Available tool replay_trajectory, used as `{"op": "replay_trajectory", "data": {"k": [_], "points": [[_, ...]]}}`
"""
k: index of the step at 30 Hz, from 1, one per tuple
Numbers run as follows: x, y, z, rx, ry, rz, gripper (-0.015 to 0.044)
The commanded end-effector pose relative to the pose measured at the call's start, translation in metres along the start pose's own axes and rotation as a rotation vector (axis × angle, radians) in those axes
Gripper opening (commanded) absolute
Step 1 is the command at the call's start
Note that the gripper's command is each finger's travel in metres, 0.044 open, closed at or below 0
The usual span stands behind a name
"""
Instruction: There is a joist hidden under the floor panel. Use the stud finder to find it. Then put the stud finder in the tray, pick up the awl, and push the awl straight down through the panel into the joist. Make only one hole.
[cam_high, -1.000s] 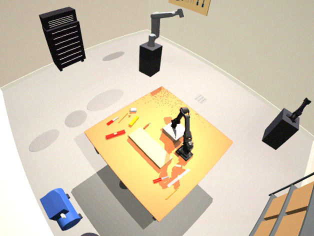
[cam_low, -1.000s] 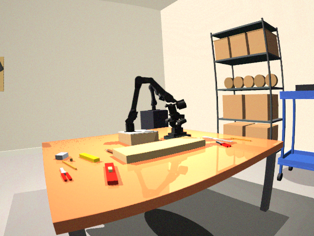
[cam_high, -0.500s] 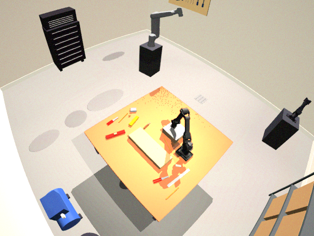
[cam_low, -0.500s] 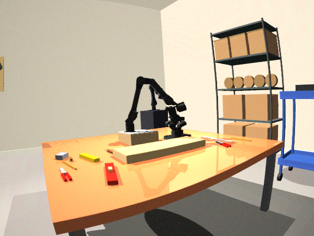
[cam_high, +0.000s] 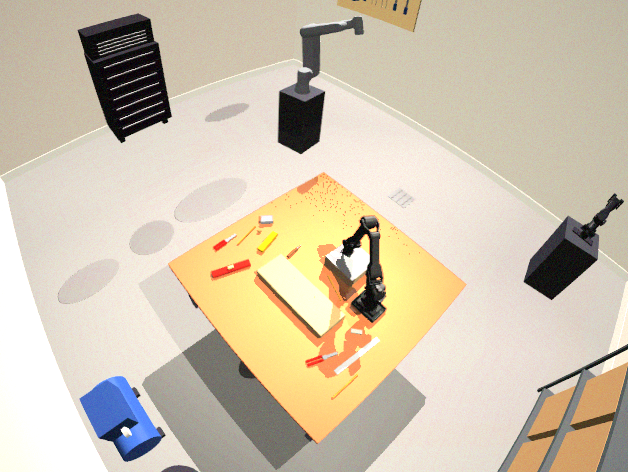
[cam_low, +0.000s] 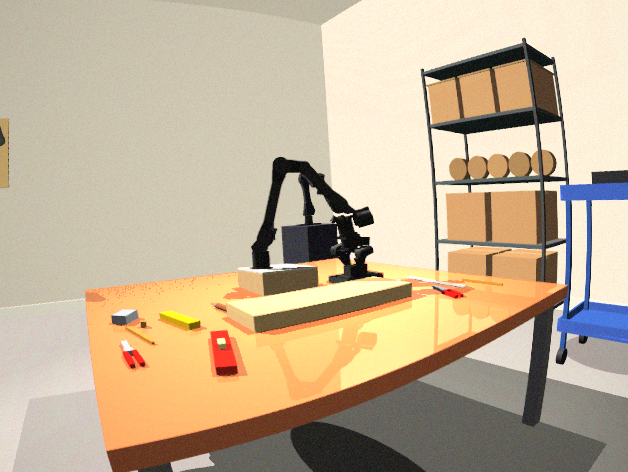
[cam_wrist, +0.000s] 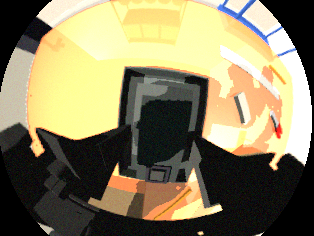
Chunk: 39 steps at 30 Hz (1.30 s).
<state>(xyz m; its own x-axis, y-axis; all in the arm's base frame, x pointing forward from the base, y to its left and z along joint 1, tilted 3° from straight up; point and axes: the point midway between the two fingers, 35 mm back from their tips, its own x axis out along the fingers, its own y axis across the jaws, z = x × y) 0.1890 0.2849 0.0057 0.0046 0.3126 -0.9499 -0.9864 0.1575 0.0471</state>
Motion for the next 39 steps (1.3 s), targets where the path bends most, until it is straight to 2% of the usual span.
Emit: {"op": "replay_trajectory", "data": {"k": [1, 5, 8, 9, 14, 21, 27, 33, 39], "points": [[-0.030, -0.003, 0.014, -0.005, -0.015, -0.008, 0.0440], [-0.086, -0.001, 0.026, -0.005, -0.015, -0.008, 0.0440], [-0.089, 0.000, 0.026, -0.005, -0.015, -0.008, 0.0440], [-0.073, -0.006, 0.024, 0.007, -0.022, -0.019, 0.0440], [-0.083, -0.070, -0.015, 0.193, -0.006, -0.089, 0.0440], [-0.101, -0.148, -0.100, 0.458, 0.053, -0.177, 0.0440], [-0.117, -0.188, -0.188, 0.664, 0.121, -0.220, 0.0440], [-0.134, -0.201, -0.282, 0.871, 0.184, -0.239, 0.0440], [-0.149, -0.187, -0.375, 1.077, 0.236, -0.234, 0.0440]]}}
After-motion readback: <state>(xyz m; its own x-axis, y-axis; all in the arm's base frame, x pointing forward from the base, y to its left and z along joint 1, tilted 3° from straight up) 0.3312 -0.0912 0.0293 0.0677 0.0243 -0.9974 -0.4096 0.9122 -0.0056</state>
